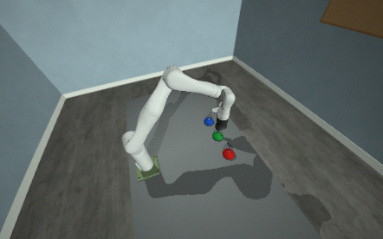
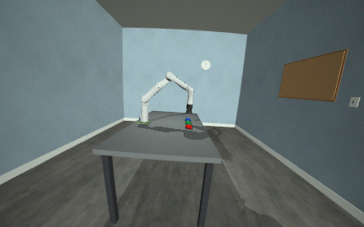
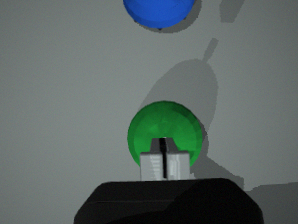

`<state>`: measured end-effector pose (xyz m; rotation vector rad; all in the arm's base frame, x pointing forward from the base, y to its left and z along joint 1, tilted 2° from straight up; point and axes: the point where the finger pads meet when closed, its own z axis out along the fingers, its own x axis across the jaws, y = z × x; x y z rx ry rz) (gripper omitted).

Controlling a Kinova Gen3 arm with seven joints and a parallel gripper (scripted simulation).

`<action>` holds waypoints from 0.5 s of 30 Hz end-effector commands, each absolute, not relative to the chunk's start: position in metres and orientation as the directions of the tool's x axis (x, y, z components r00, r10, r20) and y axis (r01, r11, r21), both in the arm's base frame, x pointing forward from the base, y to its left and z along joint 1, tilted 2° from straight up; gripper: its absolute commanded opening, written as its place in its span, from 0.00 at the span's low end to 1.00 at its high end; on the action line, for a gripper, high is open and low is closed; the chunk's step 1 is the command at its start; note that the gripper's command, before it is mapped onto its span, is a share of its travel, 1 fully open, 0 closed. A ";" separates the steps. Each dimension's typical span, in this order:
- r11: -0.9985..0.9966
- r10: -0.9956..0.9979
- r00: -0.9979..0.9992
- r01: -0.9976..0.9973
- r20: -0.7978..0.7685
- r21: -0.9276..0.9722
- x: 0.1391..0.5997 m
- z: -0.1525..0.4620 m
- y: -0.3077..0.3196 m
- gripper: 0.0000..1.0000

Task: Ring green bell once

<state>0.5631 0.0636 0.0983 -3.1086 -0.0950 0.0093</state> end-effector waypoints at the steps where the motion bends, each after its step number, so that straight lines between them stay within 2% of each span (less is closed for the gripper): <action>1: -0.998 0.062 0.998 0.062 0.007 -0.033 0.566 0.110 0.064 0.17; 15: -0.998 0.062 0.998 0.062 0.007 -0.033 0.566 0.138 0.063 0.17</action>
